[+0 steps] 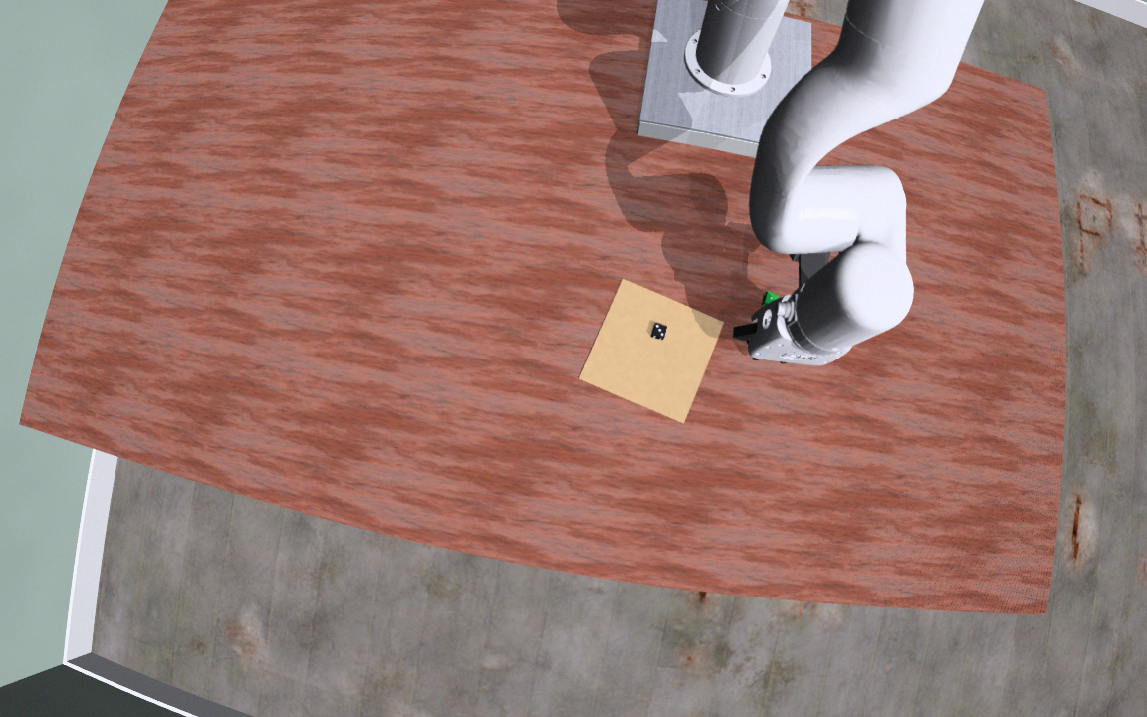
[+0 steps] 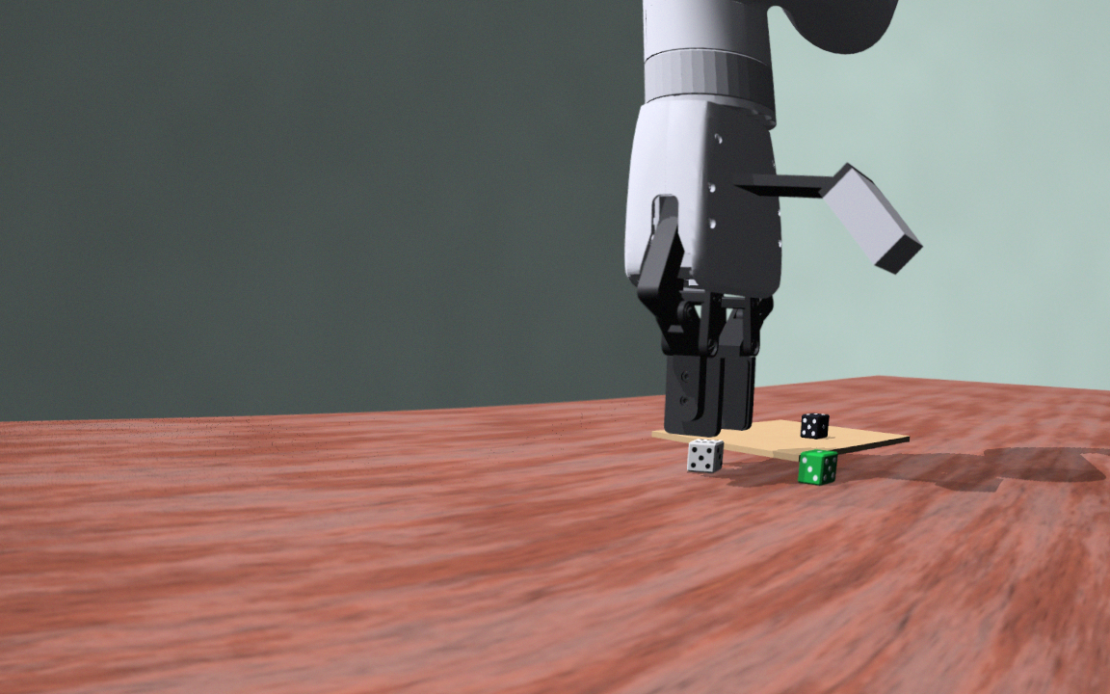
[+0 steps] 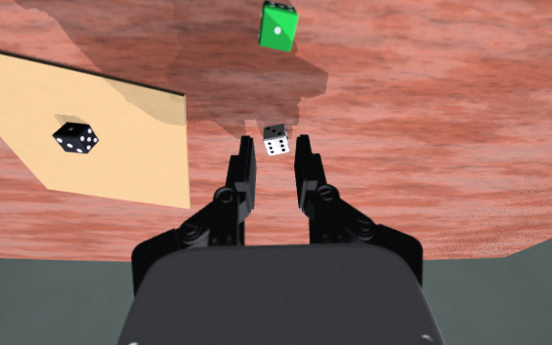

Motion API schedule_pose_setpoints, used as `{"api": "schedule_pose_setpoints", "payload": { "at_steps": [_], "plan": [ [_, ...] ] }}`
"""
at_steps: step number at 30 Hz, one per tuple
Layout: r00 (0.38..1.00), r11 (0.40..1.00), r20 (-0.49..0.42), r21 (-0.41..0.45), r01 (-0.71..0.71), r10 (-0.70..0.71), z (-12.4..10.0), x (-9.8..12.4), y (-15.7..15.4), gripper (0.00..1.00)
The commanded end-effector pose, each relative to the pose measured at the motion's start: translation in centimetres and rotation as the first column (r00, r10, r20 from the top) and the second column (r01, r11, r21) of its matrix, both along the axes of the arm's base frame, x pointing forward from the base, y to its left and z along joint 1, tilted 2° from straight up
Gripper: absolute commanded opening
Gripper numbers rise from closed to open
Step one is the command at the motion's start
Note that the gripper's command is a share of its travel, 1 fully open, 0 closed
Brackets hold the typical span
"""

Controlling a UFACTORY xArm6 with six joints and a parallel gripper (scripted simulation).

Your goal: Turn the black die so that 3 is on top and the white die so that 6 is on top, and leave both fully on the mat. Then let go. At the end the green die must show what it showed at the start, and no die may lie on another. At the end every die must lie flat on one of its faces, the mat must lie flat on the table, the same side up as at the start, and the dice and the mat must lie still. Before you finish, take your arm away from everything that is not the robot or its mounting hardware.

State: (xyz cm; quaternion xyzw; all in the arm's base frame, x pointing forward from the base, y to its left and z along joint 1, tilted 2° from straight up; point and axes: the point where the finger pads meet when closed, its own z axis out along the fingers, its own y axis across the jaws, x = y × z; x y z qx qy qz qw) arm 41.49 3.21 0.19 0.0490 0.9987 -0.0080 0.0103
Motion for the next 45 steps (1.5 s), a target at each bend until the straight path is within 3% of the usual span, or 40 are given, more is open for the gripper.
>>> {"api": "schedule_pose_setpoints", "payload": {
  "at_steps": [1,23,45],
  "plan": [
    [1.0,1.0,0.004,0.0,0.0,0.0,0.1,0.1,0.0,0.31],
    [1.0,1.0,0.004,0.0,0.0,0.0,-1.8,0.2,0.0,0.31],
    [1.0,1.0,0.004,0.0,0.0,0.0,-1.9,0.2,0.0,0.31]
  ]
}}
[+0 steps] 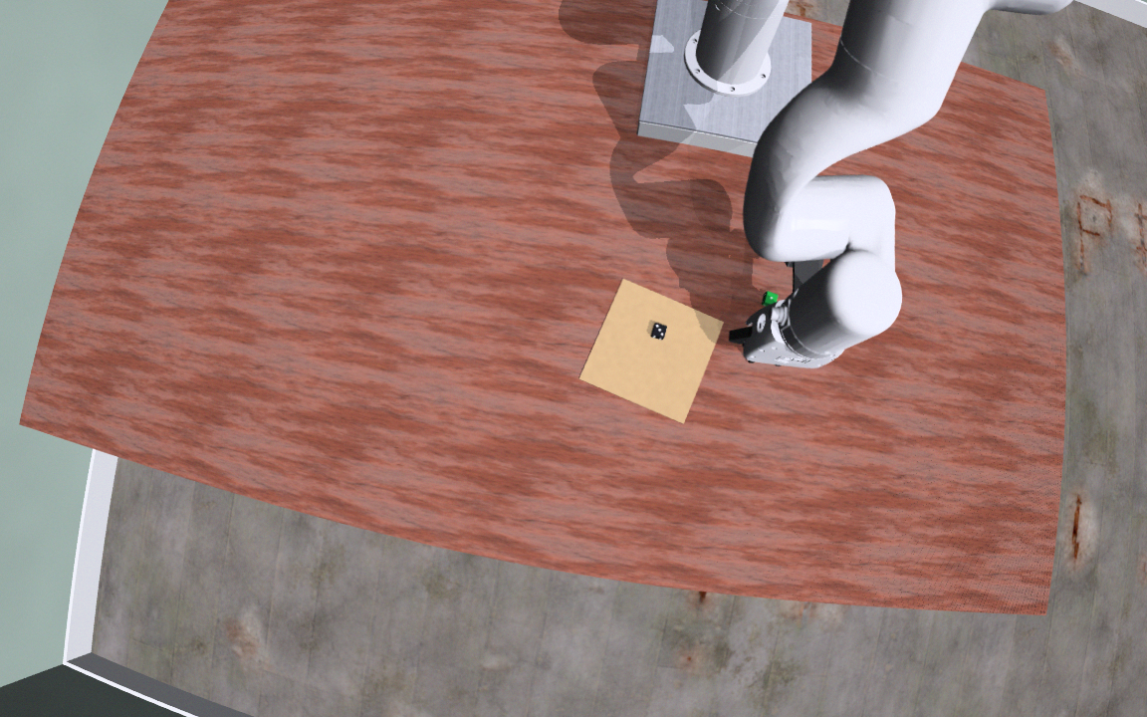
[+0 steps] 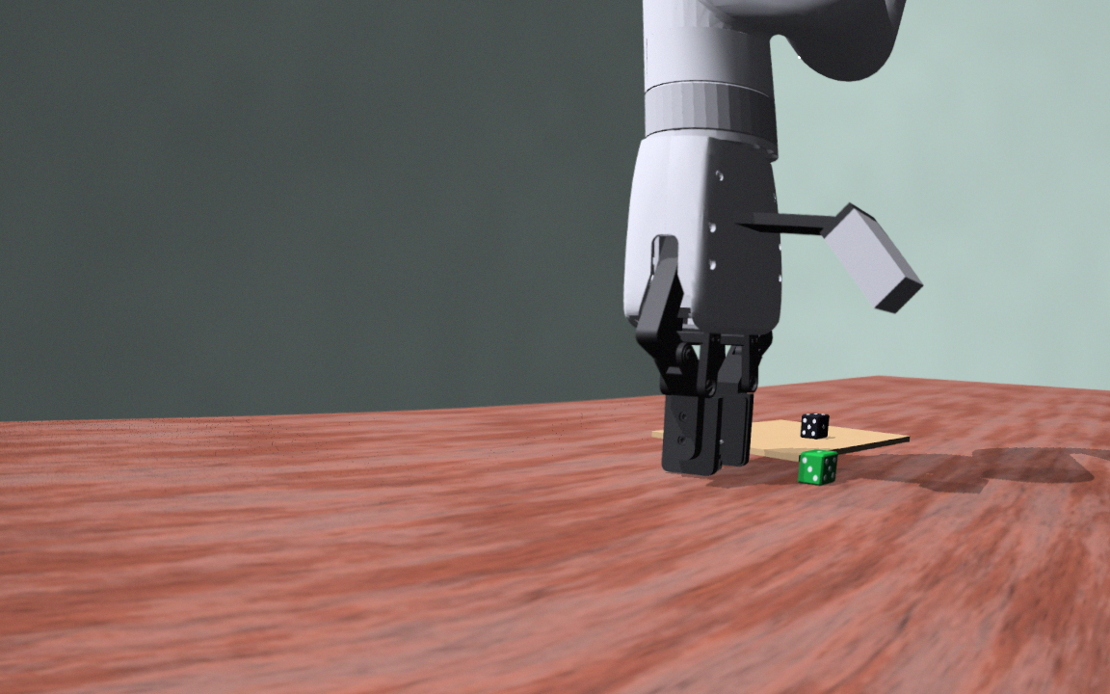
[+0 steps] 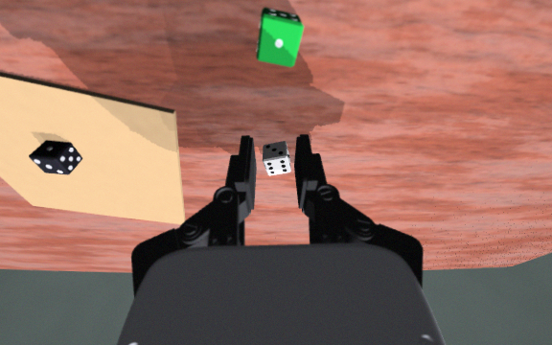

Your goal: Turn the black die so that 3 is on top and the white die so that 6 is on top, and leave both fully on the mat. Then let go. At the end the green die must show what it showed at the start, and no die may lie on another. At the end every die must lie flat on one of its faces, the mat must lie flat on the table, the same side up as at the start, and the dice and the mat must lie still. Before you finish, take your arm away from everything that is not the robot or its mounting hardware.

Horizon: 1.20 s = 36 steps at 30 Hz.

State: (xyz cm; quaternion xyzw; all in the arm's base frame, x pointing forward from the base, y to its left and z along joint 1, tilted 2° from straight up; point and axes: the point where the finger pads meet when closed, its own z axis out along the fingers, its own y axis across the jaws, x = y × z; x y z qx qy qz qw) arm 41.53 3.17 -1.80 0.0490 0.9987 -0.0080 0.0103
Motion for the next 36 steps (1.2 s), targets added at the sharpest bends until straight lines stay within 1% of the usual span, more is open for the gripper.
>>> {"api": "schedule_pose_setpoints", "payload": {
  "at_steps": [1,19,20,36],
  "plan": [
    [1.0,1.0,0.004,0.0,0.0,0.0,0.12,0.15,0.01,0.31],
    [1.0,1.0,0.004,0.0,0.0,0.0,0.12,0.15,0.01,0.31],
    [1.0,1.0,0.004,0.0,0.0,0.0,0.12,0.15,0.01,0.11],
    [1.0,1.0,0.004,0.0,0.0,0.0,0.12,0.15,0.01,0.11]
  ]
}}
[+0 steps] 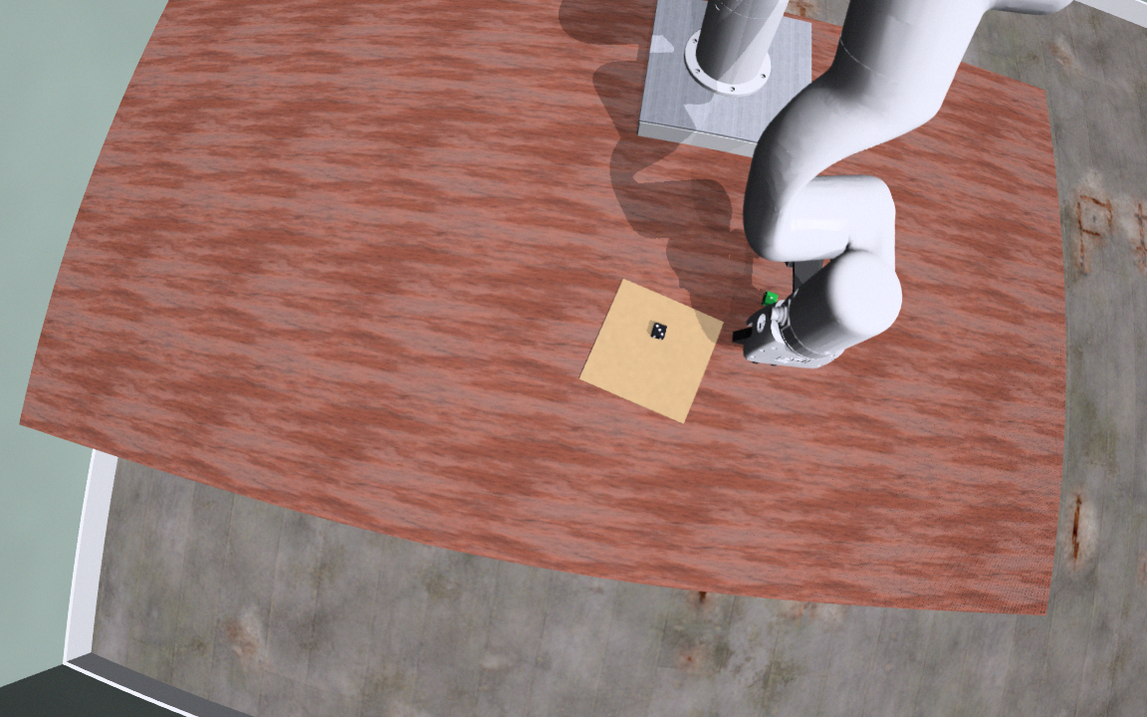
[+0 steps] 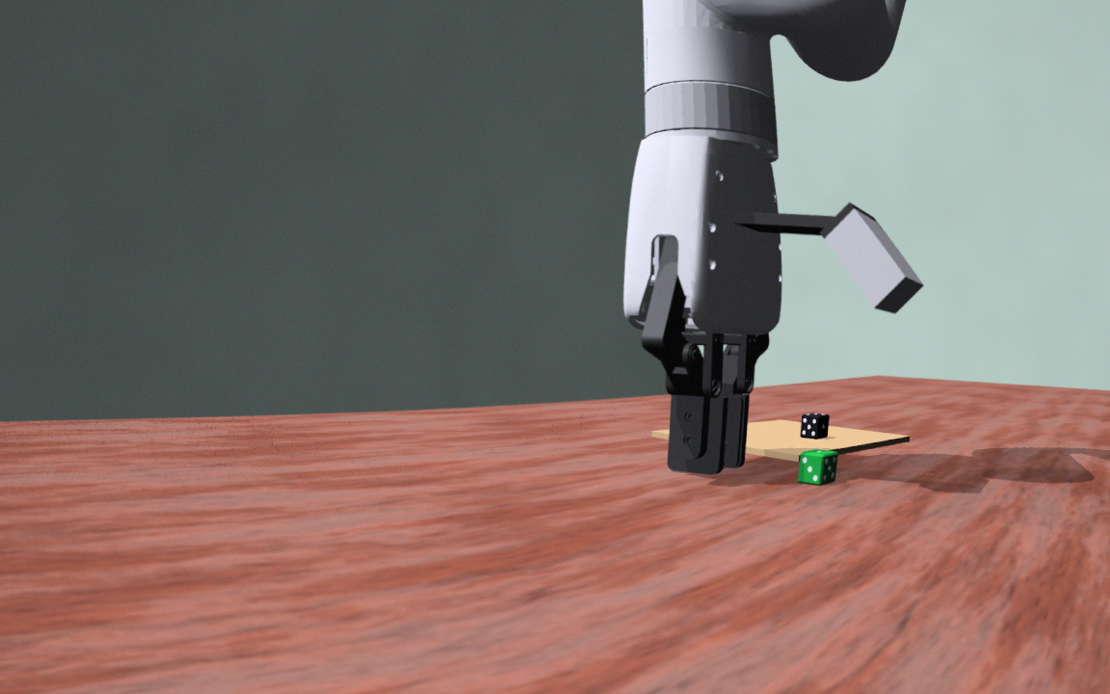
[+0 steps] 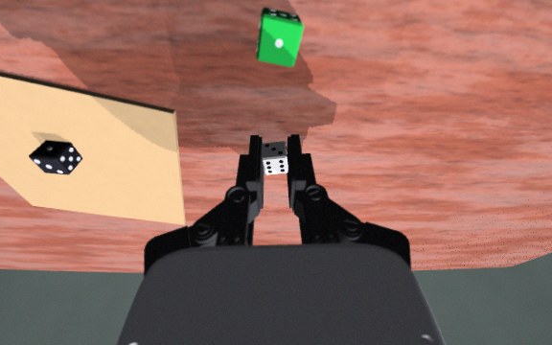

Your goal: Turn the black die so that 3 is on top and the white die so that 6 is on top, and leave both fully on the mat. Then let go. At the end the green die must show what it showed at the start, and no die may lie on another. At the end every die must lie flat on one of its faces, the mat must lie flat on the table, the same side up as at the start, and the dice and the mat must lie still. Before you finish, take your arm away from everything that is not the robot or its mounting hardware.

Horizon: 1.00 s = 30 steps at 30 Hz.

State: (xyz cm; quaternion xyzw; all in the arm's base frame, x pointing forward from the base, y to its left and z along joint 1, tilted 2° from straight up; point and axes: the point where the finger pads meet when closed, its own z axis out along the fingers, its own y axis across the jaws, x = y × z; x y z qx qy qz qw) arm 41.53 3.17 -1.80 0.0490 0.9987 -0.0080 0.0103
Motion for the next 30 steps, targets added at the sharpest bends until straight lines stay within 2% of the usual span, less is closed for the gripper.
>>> {"api": "schedule_pose_setpoints", "payload": {
  "at_steps": [1,21,25,30],
  "plan": [
    [1.0,1.0,0.004,0.0,0.0,0.0,0.1,0.1,0.0,0.11],
    [1.0,1.0,0.004,0.0,0.0,0.0,0.5,0.1,0.0,0.11],
    [1.0,1.0,0.004,0.0,0.0,0.0,2.1,0.1,0.0,0.11],
    [1.0,1.0,0.004,0.0,0.0,0.0,5.9,0.0,0.1,0.11]
  ]
}}
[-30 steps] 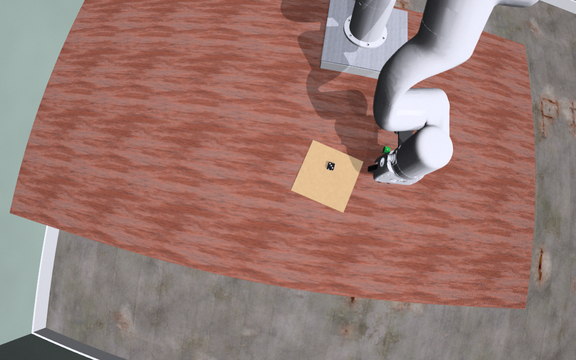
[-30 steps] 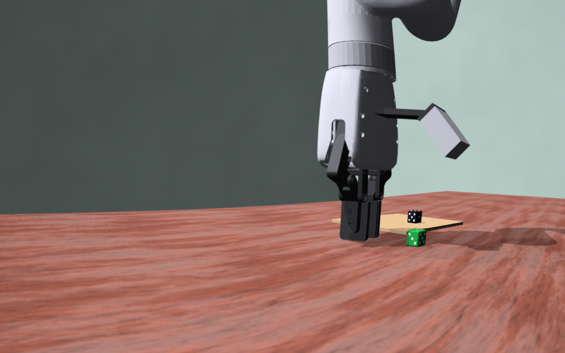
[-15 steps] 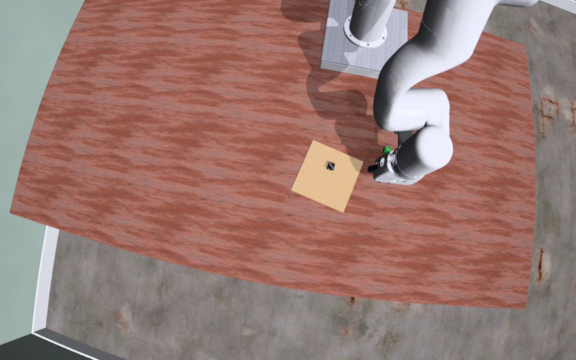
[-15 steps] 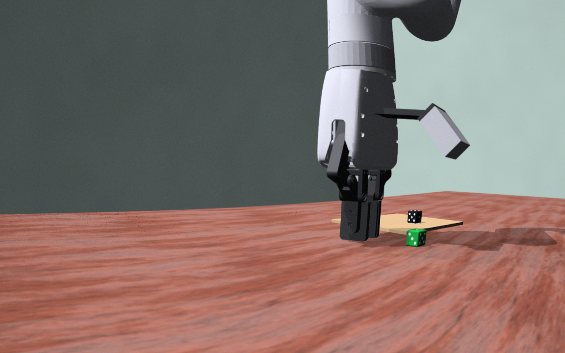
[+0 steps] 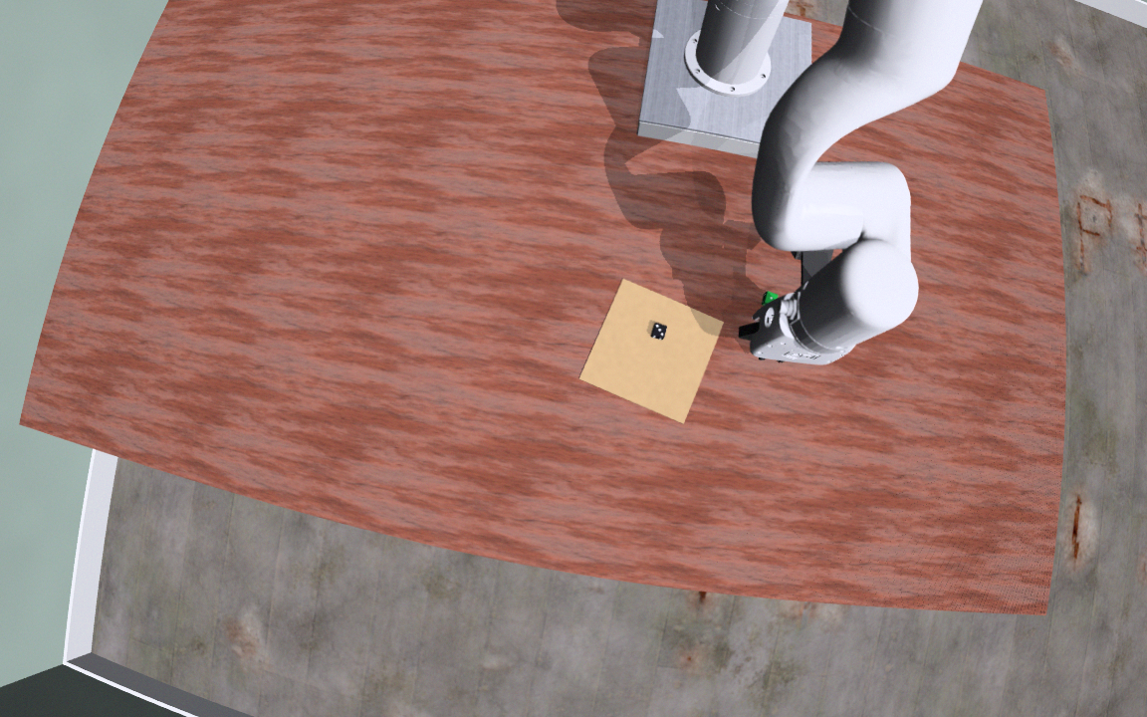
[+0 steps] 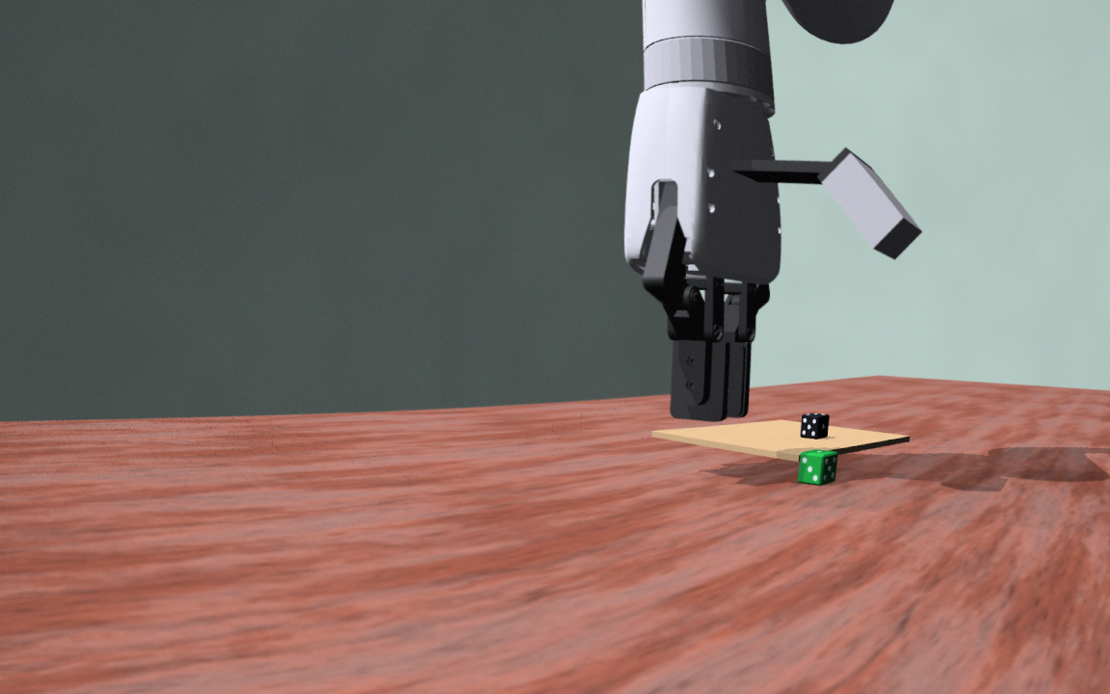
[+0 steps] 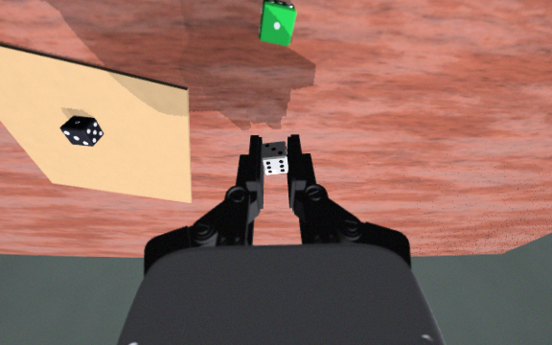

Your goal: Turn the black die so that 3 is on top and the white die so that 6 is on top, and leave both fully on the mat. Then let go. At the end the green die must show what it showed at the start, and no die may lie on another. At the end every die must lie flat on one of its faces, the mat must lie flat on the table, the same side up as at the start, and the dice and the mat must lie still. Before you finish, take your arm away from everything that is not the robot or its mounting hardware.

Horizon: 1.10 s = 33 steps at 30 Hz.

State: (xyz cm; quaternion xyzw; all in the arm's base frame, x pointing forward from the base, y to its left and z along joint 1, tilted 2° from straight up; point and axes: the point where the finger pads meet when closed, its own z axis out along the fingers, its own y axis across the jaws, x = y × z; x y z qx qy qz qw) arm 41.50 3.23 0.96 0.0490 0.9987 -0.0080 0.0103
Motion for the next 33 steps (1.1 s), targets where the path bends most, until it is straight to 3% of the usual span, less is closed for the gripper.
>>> {"api": "schedule_pose_setpoints", "payload": {
  "at_steps": [1,3,10,22,23,25,27,28,30,31,33],
  "plan": [
    [1.0,1.0,0.004,0.0,0.0,0.0,3.9,0.0,0.1,0.11],
    [1.0,1.0,0.004,0.0,0.0,0.0,3.9,0.0,0.1,0.11],
    [1.0,1.0,0.004,0.0,0.0,0.0,7.2,-0.1,0.1,0.11],
    [1.0,1.0,0.004,0.0,0.002,-0.002,7.4,0.0,0.0,0.11],
    [1.0,1.0,0.004,0.001,0.013,-0.013,7.4,0.3,-1.0,0.11],
    [0.998,0.998,0.004,0.002,0.067,-0.067,7.7,1.5,-5.7,0.11],
    [0.998,0.998,0.004,0.002,0.067,-0.067,7.7,1.5,-5.7,0.11],
    [0.995,0.995,0.005,0.003,0.102,-0.102,7.8,1.9,-8.8,0.11],
    [0.995,0.995,0.005,0.003,0.102,-0.102,7.8,1.9,-8.8,0.11],
    [0.991,0.991,0.006,0.004,0.133,-0.134,8.0,2.1,-11.7,0.11],
    [0.991,0.991,0.006,0.004,0.133,-0.134,8.0,2.1,-11.7,0.11]
  ]
}}
